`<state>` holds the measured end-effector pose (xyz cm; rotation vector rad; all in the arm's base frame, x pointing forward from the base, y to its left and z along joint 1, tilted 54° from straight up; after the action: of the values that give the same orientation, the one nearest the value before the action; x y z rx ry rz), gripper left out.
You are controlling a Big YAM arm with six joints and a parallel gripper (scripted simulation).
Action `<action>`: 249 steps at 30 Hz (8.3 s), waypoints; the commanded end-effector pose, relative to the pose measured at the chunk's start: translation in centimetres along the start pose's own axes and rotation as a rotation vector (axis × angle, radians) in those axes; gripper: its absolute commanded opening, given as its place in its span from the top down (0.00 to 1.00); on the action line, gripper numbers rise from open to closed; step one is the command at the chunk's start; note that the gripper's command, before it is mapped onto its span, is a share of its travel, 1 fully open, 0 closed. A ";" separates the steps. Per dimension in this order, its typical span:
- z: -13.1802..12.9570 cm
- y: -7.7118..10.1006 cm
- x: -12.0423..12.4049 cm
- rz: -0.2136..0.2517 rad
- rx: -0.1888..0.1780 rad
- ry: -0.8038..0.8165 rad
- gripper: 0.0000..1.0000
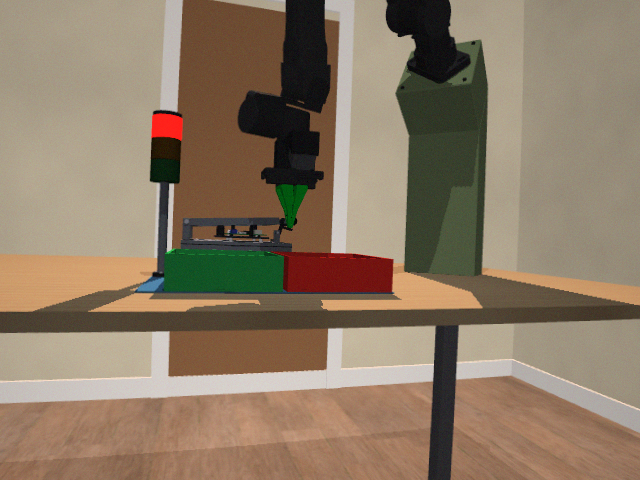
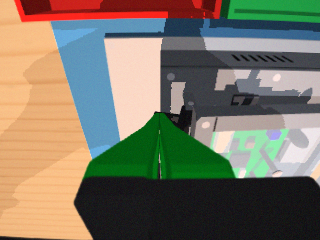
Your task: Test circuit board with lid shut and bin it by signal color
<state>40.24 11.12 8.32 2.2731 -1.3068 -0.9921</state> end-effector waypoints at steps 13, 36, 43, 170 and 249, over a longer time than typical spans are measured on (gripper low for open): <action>-0.7 0.7 0.5 0.008 0.015 0.001 1.00; 0.4 6.4 0.5 0.005 -0.012 -0.005 1.00; 0.4 6.4 0.4 0.005 -0.011 -0.005 1.00; 2.4 3.1 5.5 -0.005 0.005 -0.002 0.74; 2.7 0.3 5.8 0.006 0.001 -0.012 1.00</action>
<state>40.47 6.55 4.46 2.2756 -1.3044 -0.9893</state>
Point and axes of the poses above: the point where the finger pads meet when closed, its own y axis back along the fingers, its own z axis across the jaws, x = y × z, the point moved 10 cm from there along y, back along the fingers, and after that the axes turned 15 degrees about y, right-handed, at the moved point
